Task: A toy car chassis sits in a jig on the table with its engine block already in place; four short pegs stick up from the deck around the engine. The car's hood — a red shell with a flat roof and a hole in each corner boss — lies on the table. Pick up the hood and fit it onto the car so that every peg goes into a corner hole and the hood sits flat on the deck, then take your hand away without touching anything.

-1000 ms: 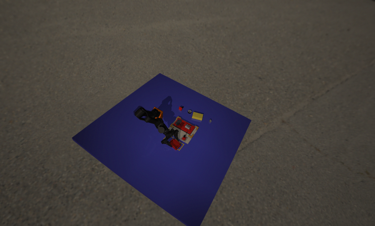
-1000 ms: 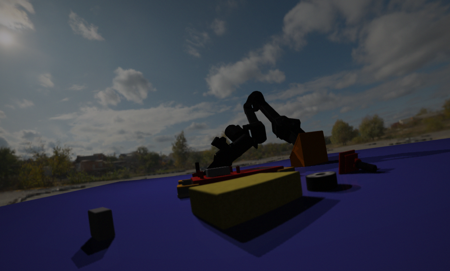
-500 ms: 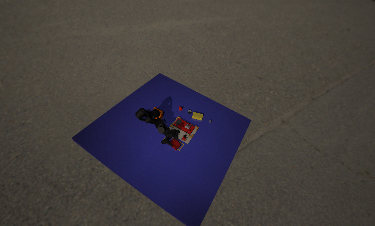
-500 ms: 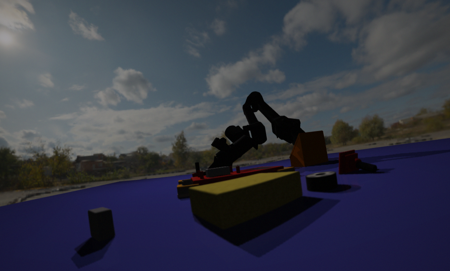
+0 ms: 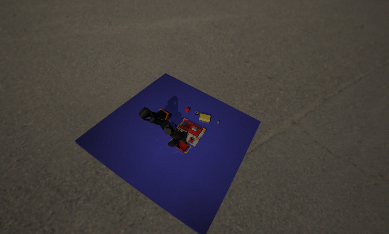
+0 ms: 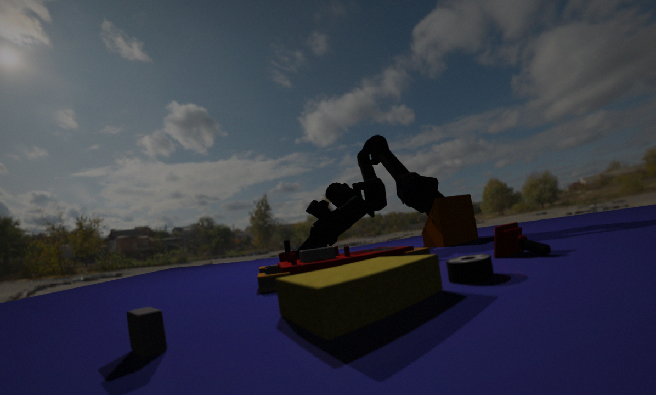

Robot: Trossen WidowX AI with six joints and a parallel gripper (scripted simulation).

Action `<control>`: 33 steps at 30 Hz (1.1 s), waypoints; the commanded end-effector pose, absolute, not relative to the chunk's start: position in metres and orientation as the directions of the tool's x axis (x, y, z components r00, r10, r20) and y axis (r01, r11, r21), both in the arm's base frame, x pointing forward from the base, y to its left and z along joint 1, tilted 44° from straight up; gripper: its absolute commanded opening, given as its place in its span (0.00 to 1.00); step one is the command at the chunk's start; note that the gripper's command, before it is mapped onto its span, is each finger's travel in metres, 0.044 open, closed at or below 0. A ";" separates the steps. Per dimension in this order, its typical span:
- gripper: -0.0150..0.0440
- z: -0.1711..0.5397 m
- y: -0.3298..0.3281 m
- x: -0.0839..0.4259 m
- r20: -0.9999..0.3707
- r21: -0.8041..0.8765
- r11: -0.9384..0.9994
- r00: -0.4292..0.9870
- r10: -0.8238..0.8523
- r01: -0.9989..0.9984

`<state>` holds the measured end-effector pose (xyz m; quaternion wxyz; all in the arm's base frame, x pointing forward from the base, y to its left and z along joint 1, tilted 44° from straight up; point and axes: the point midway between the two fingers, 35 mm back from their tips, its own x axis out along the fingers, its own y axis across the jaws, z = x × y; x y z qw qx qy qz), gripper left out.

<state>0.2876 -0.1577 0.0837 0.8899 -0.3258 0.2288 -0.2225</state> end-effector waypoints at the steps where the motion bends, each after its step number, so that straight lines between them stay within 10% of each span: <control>1: 0.25 0.095 -0.152 0.291 -0.250 -0.679 0.688 0.800 -0.546 0.258; 33: 0.25 0.128 -0.117 0.291 -0.248 -0.599 0.736 0.801 -0.545 0.315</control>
